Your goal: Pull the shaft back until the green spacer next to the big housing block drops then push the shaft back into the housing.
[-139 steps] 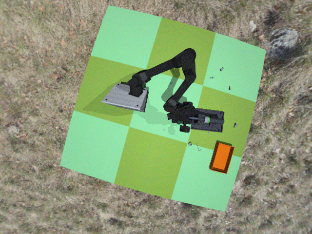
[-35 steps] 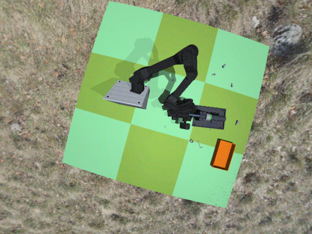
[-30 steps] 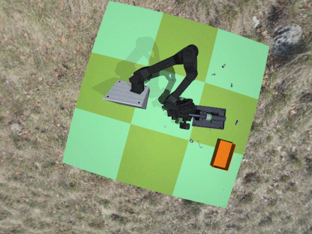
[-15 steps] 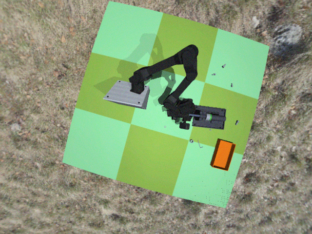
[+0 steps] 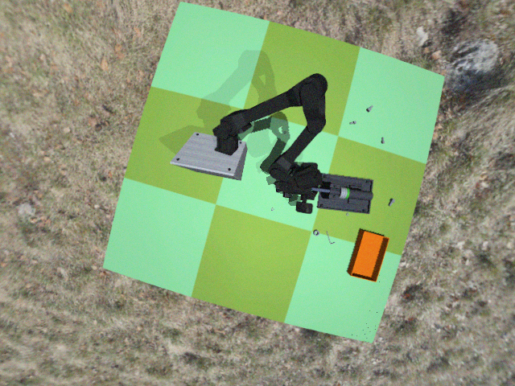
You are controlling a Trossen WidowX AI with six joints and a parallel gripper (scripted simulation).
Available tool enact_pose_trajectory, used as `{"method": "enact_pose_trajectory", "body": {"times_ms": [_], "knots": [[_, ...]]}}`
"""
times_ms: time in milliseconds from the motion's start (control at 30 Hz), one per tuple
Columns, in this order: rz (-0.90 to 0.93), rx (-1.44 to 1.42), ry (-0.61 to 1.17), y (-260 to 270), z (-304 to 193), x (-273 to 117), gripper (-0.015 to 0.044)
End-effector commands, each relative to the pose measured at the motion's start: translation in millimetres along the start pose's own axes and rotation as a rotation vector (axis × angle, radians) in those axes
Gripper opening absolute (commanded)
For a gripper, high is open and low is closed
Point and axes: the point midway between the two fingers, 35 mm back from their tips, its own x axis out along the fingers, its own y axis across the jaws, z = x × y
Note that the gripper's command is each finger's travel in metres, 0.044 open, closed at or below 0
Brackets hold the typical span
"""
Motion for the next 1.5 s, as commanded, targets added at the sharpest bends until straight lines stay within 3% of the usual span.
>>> {"method": "enact_pose_trajectory", "body": {"times_ms": [0,1467], "knots": [[-0.003,-0.004,0.0,-0.5,0.5,-0.5,0.0],[-0.003,-0.004,0.0,-0.4,3.2,-3.2,0.0]]}}
